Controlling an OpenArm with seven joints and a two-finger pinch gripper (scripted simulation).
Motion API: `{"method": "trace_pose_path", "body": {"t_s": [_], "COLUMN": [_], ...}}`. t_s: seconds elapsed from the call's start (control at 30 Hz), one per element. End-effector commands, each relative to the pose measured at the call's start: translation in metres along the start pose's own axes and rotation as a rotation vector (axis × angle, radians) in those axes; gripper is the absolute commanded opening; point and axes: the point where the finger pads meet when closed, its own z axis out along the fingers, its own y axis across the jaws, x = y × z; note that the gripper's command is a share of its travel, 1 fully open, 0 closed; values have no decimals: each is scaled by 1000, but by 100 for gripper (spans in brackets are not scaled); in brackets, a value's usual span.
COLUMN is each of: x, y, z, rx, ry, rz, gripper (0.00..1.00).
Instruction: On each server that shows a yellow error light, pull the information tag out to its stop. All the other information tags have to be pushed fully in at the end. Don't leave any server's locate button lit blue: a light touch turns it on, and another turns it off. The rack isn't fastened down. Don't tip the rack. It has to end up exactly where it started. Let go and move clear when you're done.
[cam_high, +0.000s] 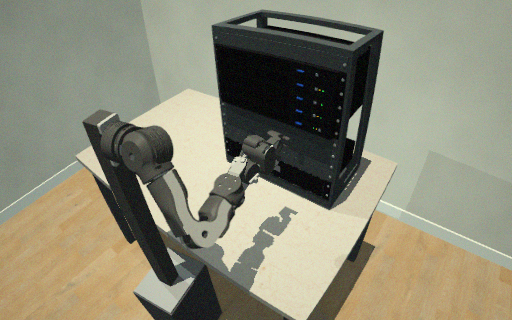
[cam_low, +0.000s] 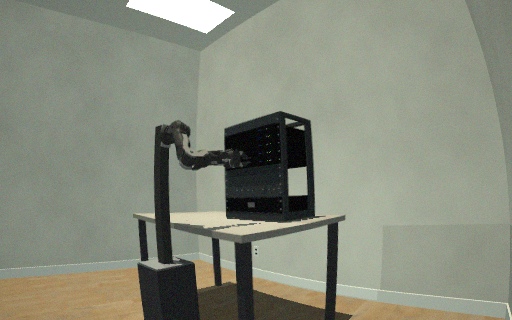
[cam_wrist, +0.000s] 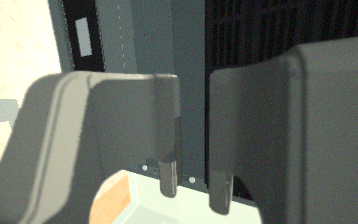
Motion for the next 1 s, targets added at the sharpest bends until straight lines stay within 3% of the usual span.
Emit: {"method": "trace_pose_path", "body": {"t_s": [0.0, 0.97], "x": [1, 4], "y": [1, 3], "z": [0, 0], "rx": [-8, -8], "ry": [3, 5], "rz": [-3, -2], "gripper": [10, 10]}}
